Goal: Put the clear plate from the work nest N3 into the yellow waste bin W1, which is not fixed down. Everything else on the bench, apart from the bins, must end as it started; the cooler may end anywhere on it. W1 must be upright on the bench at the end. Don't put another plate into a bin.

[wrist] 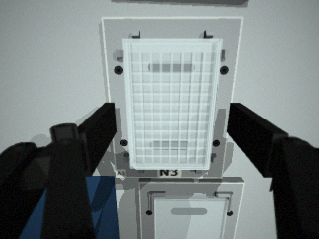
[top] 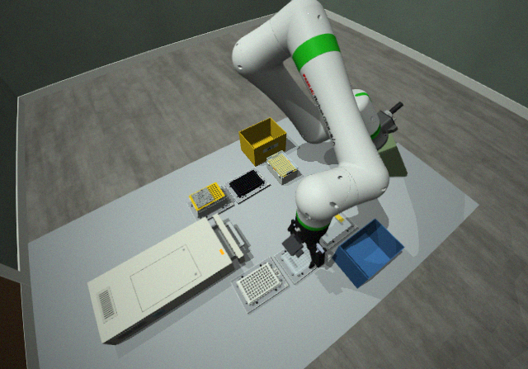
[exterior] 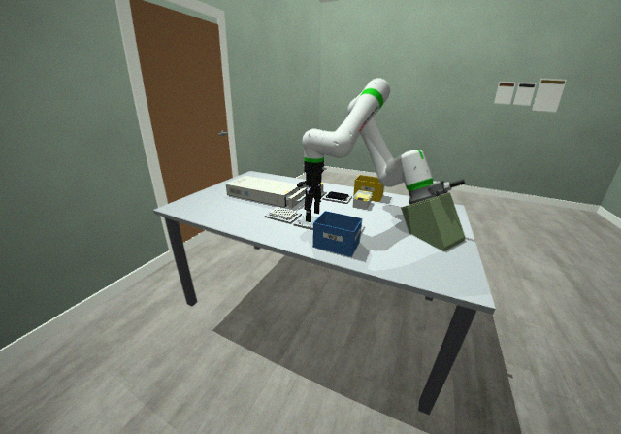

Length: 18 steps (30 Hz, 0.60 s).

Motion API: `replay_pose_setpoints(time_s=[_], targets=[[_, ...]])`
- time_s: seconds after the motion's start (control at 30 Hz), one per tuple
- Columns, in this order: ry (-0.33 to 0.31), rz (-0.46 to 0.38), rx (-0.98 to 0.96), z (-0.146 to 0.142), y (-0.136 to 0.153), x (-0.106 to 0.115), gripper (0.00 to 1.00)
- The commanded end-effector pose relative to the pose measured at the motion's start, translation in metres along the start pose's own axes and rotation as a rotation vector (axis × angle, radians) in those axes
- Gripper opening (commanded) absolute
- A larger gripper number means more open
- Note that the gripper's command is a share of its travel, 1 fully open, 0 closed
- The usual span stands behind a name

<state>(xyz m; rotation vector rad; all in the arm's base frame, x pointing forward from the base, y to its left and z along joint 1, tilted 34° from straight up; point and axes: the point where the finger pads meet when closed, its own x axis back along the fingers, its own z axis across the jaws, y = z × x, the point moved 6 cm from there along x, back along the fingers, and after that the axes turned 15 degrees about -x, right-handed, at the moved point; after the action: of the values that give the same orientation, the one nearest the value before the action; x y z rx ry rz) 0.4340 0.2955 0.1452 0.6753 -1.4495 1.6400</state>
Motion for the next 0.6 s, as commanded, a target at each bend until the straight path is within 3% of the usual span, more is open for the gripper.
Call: replay_pose_setpoints(time_s=[0.0, 0.57], targets=[[-0.001, 0.001, 0.000, -0.001, 0.000, -0.001, 0.70], [-0.001, 0.001, 0.000, -0.001, 0.000, -0.017, 0.70]])
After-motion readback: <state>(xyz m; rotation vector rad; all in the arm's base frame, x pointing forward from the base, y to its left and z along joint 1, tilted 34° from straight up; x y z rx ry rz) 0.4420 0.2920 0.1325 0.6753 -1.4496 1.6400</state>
